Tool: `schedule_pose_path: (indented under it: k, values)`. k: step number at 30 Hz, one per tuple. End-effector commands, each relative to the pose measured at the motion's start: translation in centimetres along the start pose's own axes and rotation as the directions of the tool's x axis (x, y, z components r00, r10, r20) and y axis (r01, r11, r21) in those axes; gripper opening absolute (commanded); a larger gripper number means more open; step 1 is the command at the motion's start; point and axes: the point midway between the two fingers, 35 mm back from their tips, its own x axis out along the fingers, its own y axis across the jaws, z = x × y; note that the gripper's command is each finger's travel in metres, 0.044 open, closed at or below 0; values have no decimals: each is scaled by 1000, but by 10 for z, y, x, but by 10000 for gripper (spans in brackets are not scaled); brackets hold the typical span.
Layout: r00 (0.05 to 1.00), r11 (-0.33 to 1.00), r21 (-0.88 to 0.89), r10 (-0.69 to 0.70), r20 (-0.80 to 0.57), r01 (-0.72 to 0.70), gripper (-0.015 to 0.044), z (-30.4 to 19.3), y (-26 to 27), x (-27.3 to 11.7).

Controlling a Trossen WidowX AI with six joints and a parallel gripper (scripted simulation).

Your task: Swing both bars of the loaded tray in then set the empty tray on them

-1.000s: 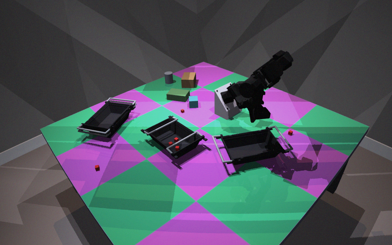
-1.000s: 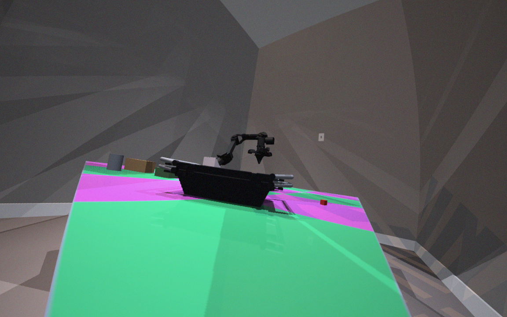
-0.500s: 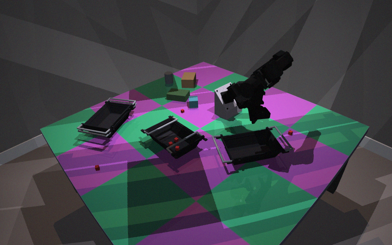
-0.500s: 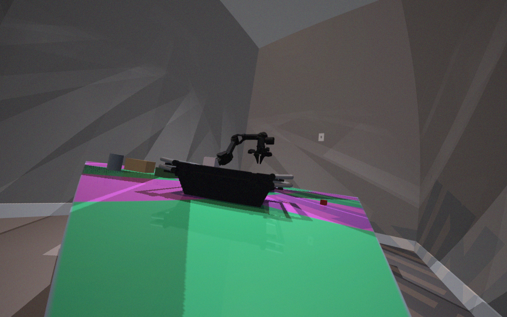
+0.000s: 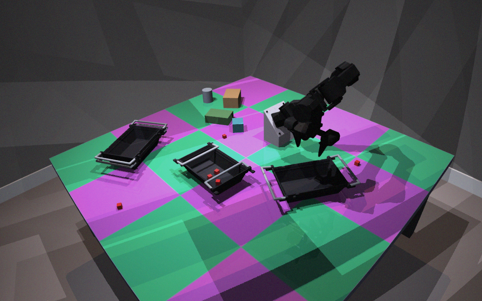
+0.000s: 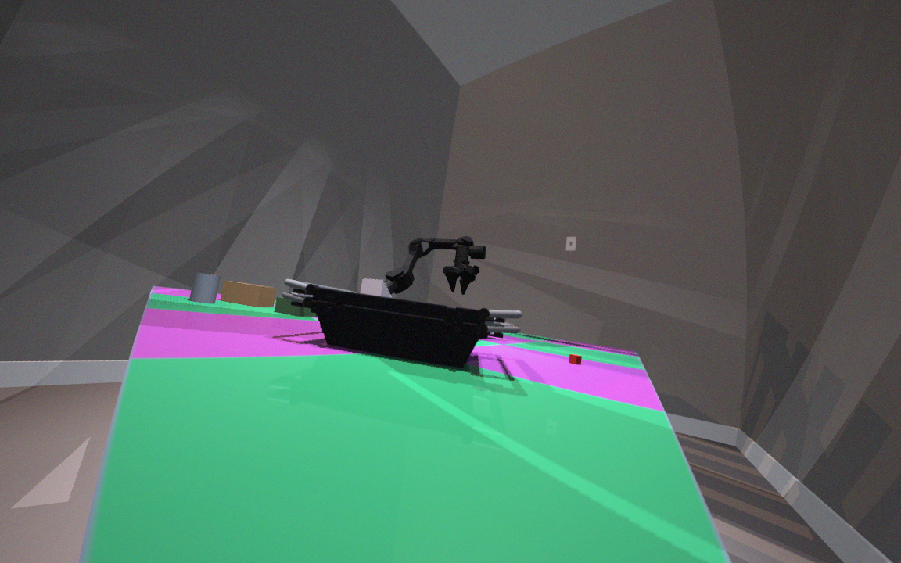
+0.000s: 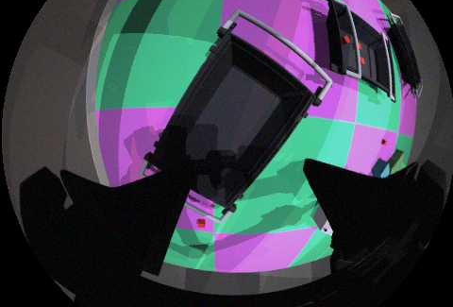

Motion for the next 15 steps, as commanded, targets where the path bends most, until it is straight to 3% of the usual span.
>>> schedule_pose_path:
  k: [1,6,15]
  values:
    - [1000,731,-682,3,-9,-8,440,-11,-13,15]
    - [1000,413,-910,5,-13,-14,440,-16,-20,24]
    - [1000,-68,-997,7,-19,-18,440,-23,-28,34]
